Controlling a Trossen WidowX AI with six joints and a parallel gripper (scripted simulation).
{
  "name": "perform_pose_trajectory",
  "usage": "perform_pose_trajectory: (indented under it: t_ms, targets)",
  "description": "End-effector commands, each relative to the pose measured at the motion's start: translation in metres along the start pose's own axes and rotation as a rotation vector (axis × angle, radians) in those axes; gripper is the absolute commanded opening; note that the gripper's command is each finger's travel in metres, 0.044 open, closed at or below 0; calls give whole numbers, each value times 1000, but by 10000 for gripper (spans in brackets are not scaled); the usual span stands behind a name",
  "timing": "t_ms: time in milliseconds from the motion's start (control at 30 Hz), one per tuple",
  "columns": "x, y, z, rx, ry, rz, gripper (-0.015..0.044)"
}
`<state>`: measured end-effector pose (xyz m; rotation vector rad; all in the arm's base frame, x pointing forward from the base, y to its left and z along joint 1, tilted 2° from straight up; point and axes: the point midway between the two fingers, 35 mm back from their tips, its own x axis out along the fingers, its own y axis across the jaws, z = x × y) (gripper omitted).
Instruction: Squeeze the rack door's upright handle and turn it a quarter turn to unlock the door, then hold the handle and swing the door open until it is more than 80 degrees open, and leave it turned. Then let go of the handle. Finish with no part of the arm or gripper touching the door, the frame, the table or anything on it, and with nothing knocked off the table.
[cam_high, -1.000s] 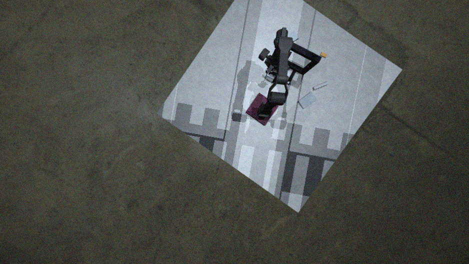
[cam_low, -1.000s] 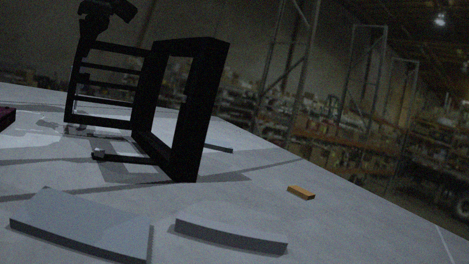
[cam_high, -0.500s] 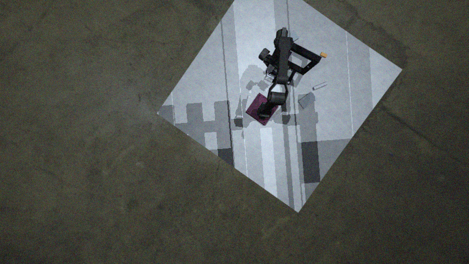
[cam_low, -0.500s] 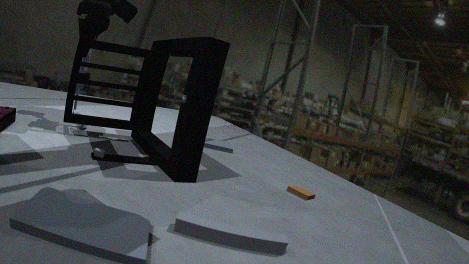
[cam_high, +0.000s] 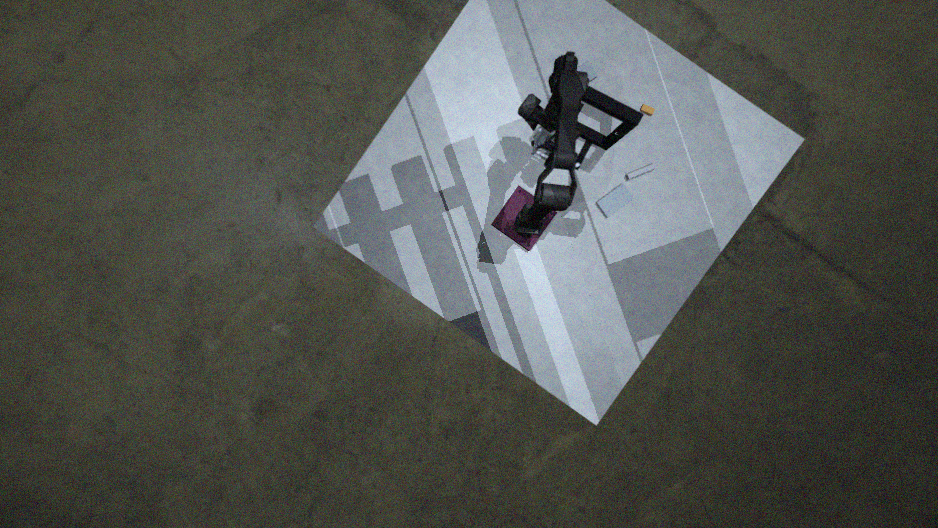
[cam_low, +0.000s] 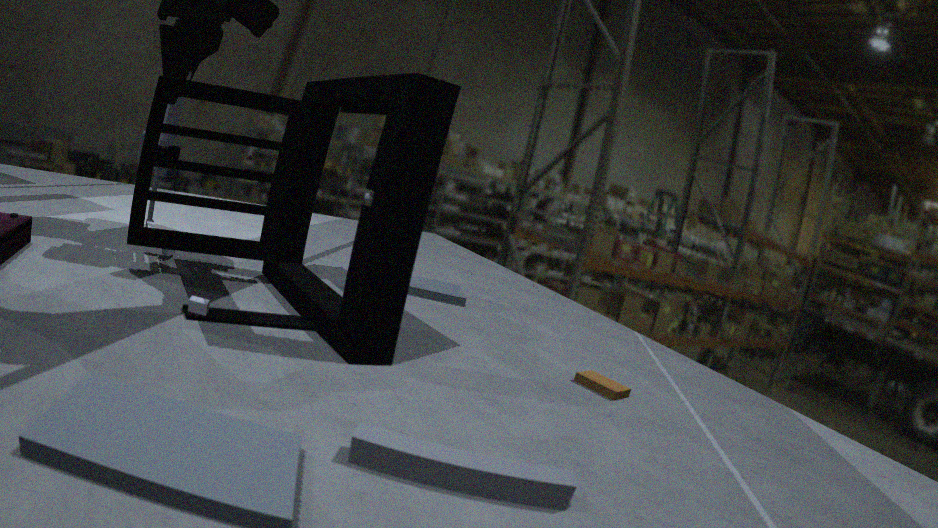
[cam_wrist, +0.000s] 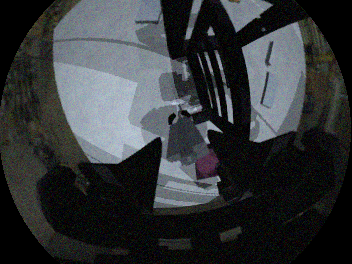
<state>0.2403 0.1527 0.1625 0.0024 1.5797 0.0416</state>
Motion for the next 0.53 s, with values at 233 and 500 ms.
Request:
perform_pose_trajectory:
  t_ms: [233, 500]
  targets:
    - [-16, 1, 1, 2, -13, 7, 283]
    - [-26, 1, 1, 2, -19, 10, 283]
